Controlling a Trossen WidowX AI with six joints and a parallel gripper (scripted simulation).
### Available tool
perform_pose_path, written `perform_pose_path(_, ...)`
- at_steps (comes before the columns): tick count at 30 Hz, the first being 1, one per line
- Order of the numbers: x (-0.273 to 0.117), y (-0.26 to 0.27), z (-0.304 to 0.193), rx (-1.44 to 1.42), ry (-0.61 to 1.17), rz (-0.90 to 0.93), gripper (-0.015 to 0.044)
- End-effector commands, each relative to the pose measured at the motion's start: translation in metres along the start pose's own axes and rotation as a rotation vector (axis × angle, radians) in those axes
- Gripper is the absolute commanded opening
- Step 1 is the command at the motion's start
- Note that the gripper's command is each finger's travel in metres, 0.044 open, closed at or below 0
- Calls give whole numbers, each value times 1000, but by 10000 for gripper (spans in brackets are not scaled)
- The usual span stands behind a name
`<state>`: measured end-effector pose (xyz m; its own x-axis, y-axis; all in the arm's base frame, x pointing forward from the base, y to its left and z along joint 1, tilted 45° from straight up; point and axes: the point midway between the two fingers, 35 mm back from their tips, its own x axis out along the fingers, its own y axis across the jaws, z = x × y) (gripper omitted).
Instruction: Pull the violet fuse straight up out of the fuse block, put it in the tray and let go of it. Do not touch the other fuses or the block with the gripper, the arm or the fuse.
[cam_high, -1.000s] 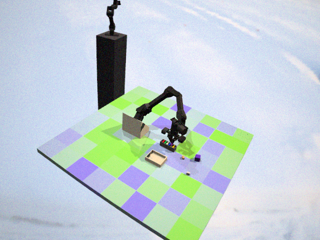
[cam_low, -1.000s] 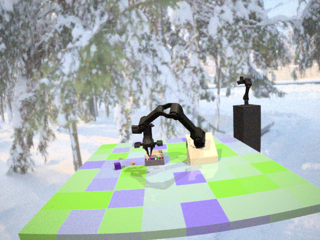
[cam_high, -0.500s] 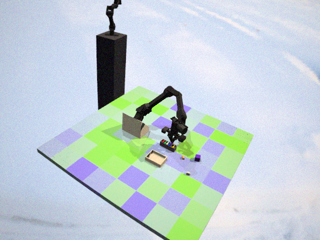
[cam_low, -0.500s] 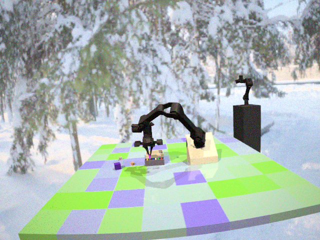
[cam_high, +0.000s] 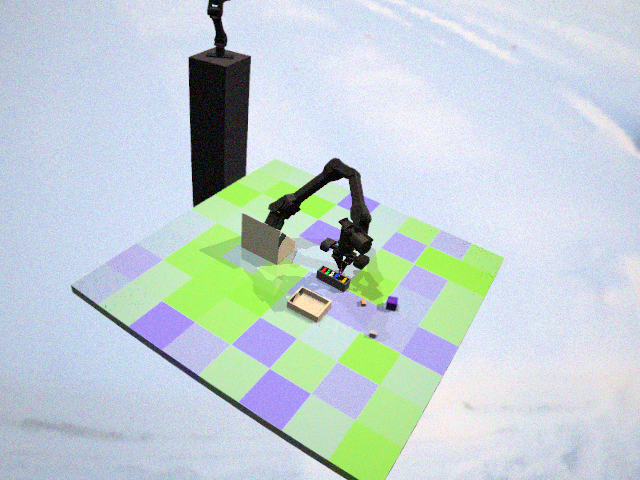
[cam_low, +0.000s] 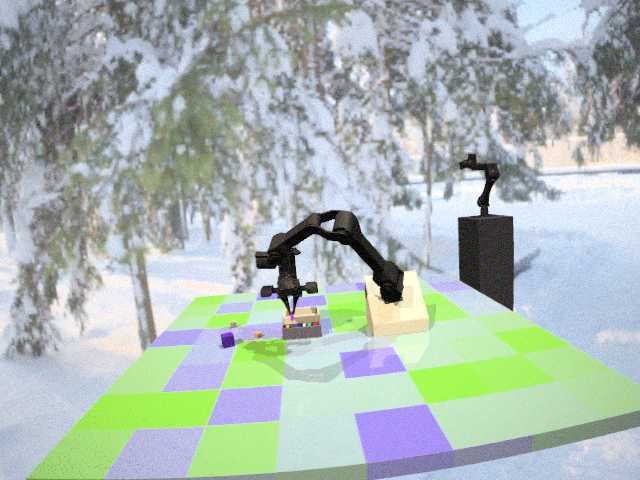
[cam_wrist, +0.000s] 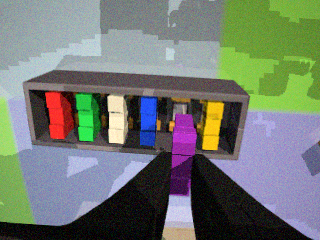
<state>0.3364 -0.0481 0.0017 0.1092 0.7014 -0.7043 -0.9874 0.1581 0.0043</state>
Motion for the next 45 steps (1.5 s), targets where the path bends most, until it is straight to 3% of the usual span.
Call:
perform_pose_path(1,-7,0,-1,-3,6,0,0)
perform_pose_path(9,-14,0,-5,-3,7,0,0)
perform_pose_path(35,-18,23,-170,-4,16,-1,0)
perform_pose_path(45,-10,24,-174,-4,15,-1,0)
